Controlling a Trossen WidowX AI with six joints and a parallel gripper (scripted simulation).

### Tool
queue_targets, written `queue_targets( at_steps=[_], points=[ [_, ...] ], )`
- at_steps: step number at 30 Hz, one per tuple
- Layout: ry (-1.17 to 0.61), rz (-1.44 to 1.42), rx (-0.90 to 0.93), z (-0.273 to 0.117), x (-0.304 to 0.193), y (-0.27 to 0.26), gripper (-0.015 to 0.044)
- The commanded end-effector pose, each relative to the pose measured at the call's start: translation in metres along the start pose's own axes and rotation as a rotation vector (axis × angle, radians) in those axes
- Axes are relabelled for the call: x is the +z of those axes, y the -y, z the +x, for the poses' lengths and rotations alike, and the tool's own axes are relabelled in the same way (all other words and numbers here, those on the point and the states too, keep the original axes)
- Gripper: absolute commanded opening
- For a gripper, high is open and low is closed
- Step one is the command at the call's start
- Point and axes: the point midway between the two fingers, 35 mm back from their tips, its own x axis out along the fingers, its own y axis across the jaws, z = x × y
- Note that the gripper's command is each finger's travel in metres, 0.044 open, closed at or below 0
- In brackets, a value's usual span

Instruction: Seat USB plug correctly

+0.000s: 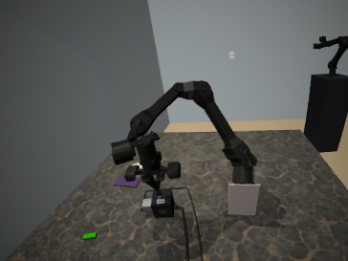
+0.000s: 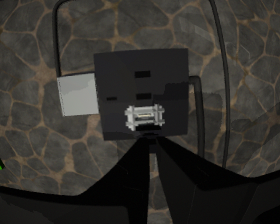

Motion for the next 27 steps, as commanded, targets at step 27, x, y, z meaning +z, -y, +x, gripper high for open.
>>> queue_targets(
  at_steps=[27],
  points=[
    [0.000,-0.589,0.000,-0.0007,0.0000,0.0000,0.0000]
  ],
)
